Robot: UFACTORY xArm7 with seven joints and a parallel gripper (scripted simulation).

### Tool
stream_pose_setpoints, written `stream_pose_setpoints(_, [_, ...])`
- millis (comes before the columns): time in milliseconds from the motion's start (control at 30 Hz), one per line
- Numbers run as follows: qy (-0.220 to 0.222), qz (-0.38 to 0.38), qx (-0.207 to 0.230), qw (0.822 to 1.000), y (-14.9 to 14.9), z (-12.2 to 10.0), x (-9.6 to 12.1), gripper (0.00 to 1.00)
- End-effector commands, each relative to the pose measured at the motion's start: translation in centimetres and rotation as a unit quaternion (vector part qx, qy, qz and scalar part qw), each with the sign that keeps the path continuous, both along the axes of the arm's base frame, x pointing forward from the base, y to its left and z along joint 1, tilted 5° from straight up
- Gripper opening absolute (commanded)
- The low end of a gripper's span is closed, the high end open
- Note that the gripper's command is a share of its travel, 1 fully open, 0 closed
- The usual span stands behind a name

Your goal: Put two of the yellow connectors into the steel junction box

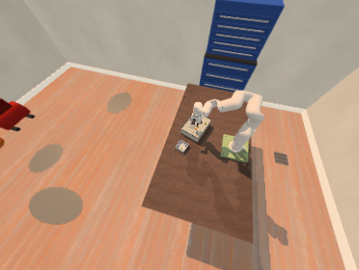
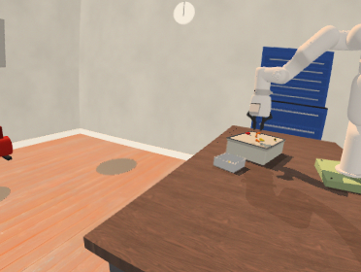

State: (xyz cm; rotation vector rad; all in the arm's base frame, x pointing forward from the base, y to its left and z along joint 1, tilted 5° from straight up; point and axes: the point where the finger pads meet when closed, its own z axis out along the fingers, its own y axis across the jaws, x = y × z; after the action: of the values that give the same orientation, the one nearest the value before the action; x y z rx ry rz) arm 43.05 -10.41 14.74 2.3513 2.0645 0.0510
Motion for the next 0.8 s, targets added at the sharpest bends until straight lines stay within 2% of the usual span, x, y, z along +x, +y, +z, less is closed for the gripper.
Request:
stream_pose_setpoints(0, [-0.008,-0.010,0.006,1.000,-4.6,-0.3,-3.7,0.29])
stream_pose_setpoints(300, [-0.018,-0.031,0.018,0.999,-9.5,-1.3,-10.1,0.29])
stream_pose_setpoints(633, [-0.019,-0.032,0.018,0.999,-9.6,-1.4,-10.3,0.29])
stream_pose_setpoints(767, [-0.019,-0.032,0.018,0.999,-9.5,-3.7,-10.1,0.29])
